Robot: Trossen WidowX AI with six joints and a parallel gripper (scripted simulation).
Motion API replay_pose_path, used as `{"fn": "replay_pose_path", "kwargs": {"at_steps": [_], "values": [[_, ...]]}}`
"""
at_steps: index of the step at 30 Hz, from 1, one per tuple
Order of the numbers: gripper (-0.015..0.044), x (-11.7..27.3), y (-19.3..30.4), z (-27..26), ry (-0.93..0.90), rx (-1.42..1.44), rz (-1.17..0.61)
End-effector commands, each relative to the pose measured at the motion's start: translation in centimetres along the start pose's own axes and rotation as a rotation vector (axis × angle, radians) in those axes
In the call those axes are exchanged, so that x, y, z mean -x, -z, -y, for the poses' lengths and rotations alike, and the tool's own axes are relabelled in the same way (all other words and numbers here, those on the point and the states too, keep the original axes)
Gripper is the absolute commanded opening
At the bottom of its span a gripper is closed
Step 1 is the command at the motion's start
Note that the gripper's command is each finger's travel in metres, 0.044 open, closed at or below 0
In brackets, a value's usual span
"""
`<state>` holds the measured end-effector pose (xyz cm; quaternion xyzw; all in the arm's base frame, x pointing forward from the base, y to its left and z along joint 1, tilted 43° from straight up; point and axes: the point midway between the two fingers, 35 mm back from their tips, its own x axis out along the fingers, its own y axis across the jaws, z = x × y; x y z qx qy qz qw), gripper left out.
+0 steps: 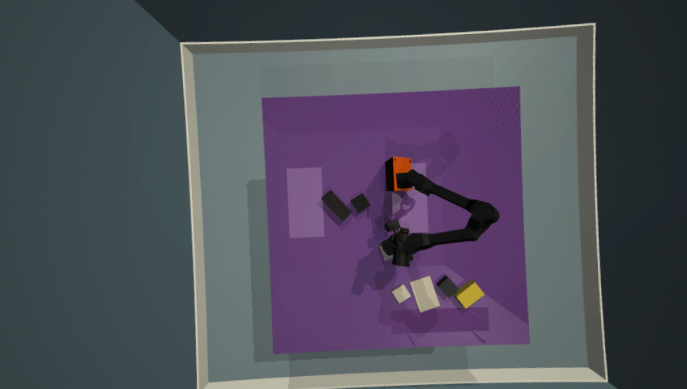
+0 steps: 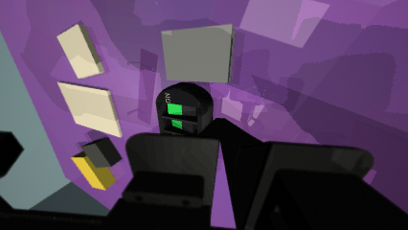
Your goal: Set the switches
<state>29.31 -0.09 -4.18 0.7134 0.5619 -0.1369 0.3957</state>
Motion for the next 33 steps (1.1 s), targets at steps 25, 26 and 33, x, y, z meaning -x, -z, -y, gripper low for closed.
{"fn": "replay_pose_path", "kwargs": {"at_steps": [25, 26, 33], "values": [[0.0, -2.7, 6.0, -9.5, 0.41, 0.002, -0.017], [0.0, -2.8, 6.6, -9.8, 0.432, 0.003, -0.016], [0.0, -3.1, 10.5, -11.5, 0.57, 0.017, -0.004]]}}
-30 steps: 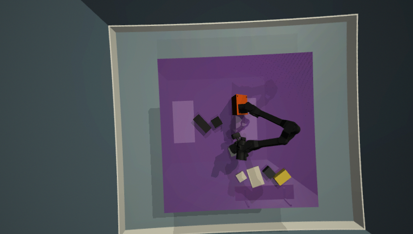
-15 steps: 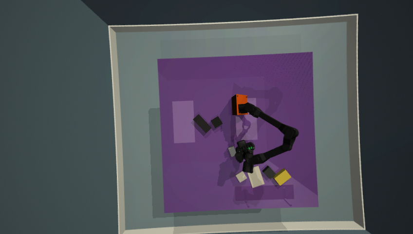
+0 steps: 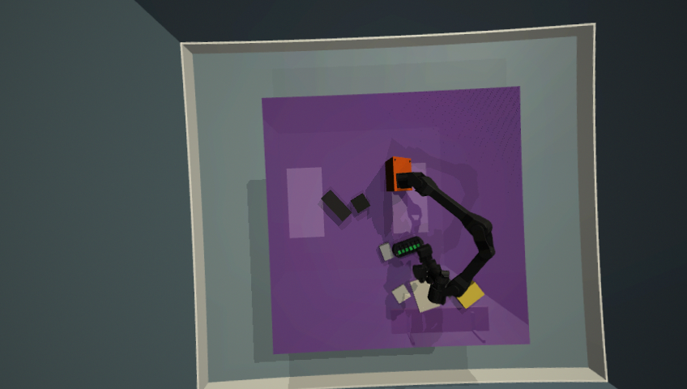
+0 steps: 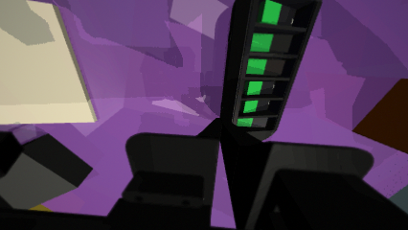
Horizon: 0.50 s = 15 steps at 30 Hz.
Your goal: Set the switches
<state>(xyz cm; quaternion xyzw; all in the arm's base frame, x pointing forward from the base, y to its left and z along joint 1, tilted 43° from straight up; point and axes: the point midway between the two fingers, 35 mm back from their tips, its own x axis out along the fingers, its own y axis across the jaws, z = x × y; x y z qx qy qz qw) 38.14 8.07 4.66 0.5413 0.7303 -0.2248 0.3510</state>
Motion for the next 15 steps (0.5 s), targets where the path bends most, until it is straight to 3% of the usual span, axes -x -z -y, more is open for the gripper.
{"fn": "replay_pose_path", "kwargs": {"at_steps": [1, 15], "values": [[0.0, 0.01, 1.22, -0.37, 0.052, -0.004, 0.006], [0.0, 0.09, 0.81, -0.3, 0.033, 0.0, 0.003]]}}
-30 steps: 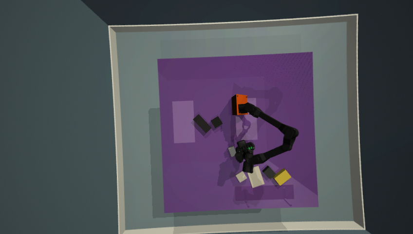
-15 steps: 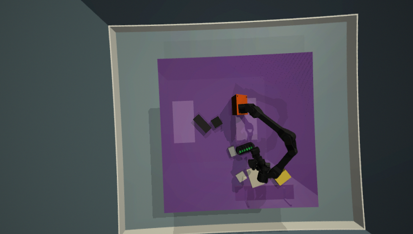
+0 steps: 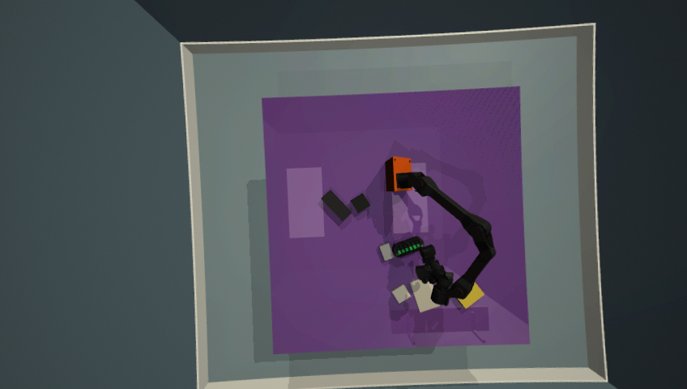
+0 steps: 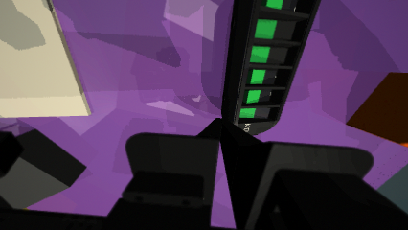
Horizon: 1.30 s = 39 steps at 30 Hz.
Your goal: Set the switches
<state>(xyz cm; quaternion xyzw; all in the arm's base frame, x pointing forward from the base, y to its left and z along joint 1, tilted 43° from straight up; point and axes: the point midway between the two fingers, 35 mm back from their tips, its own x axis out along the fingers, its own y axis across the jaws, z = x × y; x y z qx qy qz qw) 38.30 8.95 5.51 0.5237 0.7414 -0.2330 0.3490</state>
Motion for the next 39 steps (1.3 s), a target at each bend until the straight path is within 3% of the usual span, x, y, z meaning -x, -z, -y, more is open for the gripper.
{"fn": "replay_pose_path", "kwargs": {"at_steps": [1, 14, 26, 39], "values": [[0.0, -0.1, -0.8, 0.3, -0.029, -0.005, -0.005], [0.0, -1.6, -7.5, 5.1, -0.314, -0.018, -0.016], [0.0, -3.4, -9.9, 11.5, -0.563, -0.014, 0.009], [0.0, -3.6, -10.1, 11.8, -0.576, -0.014, 0.008]]}}
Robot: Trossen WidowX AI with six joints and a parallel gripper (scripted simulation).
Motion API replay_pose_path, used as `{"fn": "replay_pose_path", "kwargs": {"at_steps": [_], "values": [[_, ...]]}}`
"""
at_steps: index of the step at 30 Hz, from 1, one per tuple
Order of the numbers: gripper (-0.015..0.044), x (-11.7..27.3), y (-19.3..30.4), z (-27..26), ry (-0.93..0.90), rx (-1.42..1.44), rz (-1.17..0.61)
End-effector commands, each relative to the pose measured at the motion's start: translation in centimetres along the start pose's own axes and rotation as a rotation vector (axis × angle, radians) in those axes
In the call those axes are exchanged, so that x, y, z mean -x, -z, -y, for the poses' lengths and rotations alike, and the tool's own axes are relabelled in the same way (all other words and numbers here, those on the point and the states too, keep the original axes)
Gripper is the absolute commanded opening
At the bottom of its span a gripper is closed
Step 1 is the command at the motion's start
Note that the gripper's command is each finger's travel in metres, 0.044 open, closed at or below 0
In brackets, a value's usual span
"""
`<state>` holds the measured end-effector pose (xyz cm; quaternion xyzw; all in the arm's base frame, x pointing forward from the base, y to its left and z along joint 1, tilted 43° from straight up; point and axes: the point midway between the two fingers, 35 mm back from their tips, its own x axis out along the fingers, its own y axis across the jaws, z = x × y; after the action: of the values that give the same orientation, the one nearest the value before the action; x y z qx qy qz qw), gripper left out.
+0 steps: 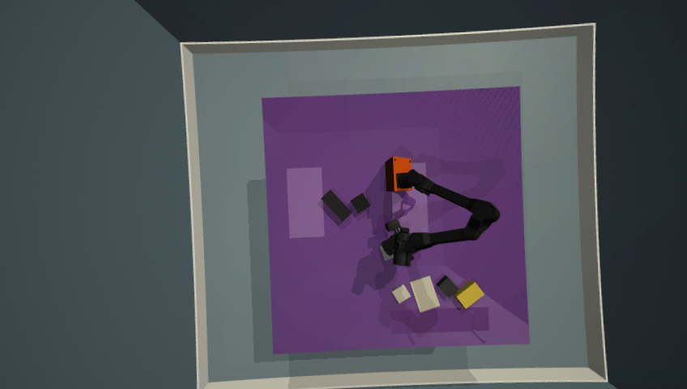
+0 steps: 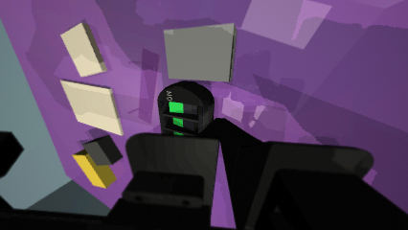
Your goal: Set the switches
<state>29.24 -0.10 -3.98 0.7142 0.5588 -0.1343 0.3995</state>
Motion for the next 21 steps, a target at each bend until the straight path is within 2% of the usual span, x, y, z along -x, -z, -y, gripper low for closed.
{"fn": "replay_pose_path", "kwargs": {"at_steps": [1, 2, 18, 19, 21], "values": [[0.0, 0.0, 0.0, 0.0, 0.0, 0.0, 0.0], [0.0, 0.0, 0.0, 0.0, 0.0, 0.0, 0.0], [0.042, 0.9, -1.1, -5.3, 0.226, -0.012, -0.124], [0.044, 1.0, -1.1, -5.7, 0.241, -0.013, -0.135], [0.044, 1.3, -1.0, -6.3, 0.27, -0.015, -0.157]]}}
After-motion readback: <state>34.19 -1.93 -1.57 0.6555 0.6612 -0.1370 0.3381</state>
